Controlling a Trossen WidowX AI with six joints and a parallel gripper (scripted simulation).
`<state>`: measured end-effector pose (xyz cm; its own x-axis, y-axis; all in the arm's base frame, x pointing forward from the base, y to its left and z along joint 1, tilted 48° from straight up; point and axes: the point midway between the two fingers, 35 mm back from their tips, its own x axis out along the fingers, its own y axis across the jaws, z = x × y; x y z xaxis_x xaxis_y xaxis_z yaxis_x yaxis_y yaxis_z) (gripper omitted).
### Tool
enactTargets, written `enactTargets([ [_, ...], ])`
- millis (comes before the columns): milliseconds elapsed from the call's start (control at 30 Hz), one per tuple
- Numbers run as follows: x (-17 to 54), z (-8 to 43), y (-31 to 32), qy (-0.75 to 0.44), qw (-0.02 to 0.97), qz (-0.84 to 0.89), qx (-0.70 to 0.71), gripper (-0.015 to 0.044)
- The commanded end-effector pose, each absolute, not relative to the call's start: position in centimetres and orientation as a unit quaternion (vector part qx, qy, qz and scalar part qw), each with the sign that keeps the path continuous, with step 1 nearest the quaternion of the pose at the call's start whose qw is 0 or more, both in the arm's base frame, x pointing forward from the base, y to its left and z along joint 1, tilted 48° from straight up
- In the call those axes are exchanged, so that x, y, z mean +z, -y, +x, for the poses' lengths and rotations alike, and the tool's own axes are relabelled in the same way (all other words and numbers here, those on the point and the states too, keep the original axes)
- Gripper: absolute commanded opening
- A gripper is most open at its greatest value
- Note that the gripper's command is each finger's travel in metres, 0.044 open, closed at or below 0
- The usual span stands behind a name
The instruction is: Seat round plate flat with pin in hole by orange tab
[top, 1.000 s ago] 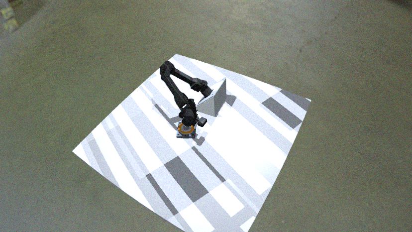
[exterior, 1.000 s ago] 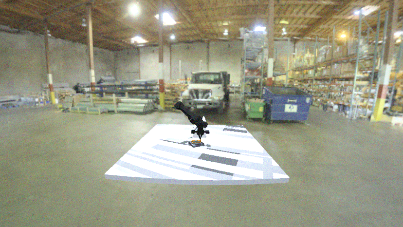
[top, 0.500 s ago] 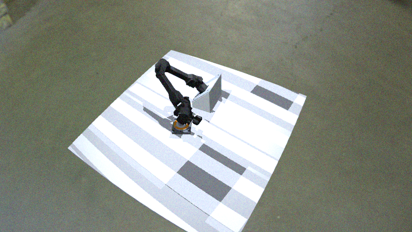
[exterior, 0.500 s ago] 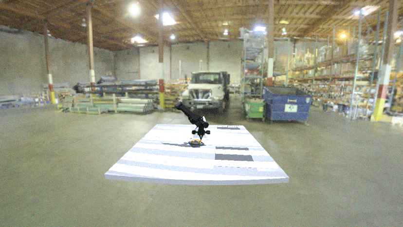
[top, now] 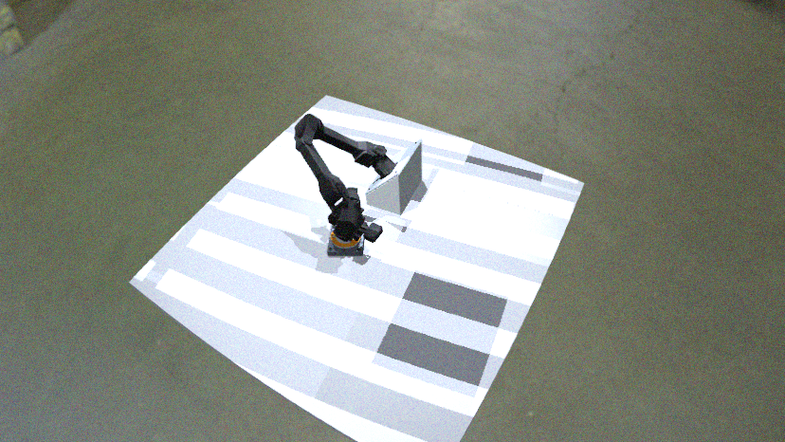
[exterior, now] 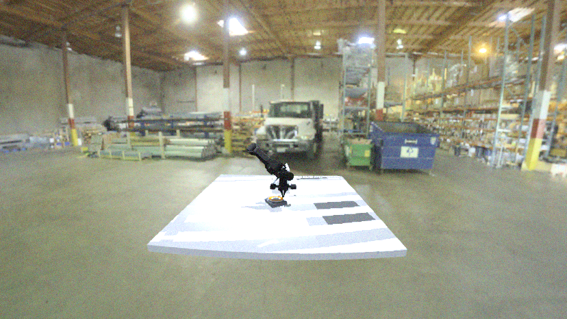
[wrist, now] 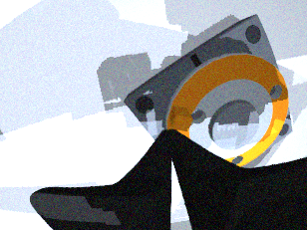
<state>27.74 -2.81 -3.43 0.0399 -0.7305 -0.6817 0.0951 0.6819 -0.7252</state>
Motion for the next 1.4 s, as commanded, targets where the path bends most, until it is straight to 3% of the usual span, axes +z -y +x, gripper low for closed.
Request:
enactTargets([
  [0,-3.3,28.4,3.0,-0.622,0.673,-0.257,-0.307,0.0000],
  [1000,-1.8,31.1,4.1,-0.621,0.673,-0.257,-0.308,0.0000],
  [1367,1.0,30.7,0.9,-0.622,0.673,-0.257,-0.307,0.0000],
])
